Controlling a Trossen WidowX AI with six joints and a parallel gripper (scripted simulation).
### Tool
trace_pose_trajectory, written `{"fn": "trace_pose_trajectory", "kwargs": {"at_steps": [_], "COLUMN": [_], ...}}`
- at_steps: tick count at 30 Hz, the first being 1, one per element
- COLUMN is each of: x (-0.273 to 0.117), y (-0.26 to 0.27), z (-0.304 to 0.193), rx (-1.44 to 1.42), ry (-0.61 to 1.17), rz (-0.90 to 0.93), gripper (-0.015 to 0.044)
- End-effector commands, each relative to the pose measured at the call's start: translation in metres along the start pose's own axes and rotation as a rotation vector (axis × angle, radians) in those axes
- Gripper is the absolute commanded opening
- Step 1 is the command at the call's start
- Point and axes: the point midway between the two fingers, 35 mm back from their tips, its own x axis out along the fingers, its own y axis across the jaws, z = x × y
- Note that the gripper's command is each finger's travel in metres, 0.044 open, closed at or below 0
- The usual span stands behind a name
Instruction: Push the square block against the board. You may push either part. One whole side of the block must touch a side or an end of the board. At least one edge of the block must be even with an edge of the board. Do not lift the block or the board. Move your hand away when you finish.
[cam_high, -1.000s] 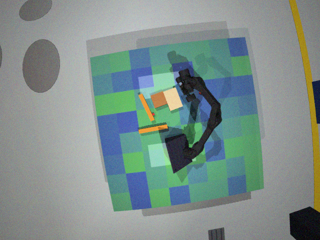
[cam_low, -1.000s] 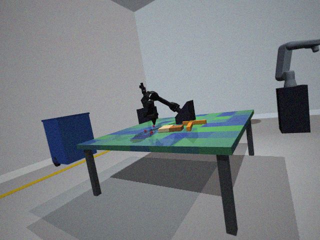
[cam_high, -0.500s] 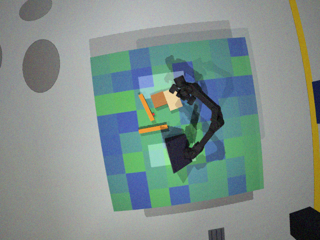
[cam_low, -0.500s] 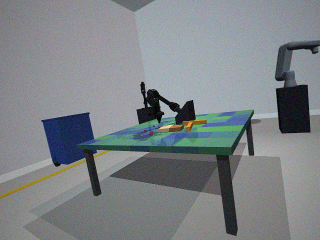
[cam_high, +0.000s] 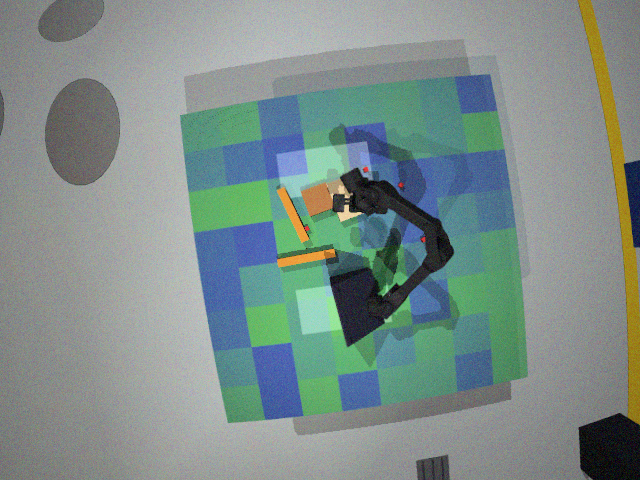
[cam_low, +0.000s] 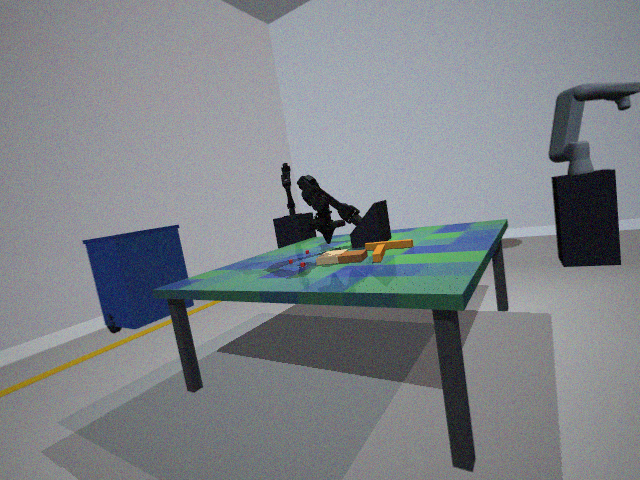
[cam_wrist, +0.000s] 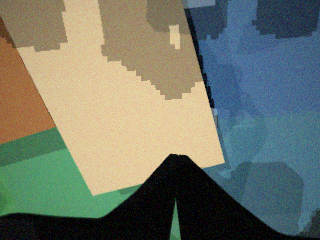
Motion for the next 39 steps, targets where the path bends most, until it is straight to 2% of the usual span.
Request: {"fn": "trace_pose_trajectory", "kwargs": {"at_steps": [1, 14, 22, 25, 27, 39], "x": [0.003, 0.008, 0.011, 0.051, 0.063, 0.063], "y": [0.003, 0.006, 0.006, 0.006, 0.005, 0.010], "z": [-0.020, -0.067, -0.068, -0.068, -0.069, -0.061], "rx": [-0.170, -0.601, -0.606, -0.606, -0.606, -0.606], "ry": [0.007, 0.009, 0.009, 0.009, 0.009, 0.009], "rz": [0.000, -0.003, -0.003, -0.004, -0.006, -0.006], "gripper": [0.0000, 0.0000, 0.0000, 0.0000, 0.0000, 0.0000]}}
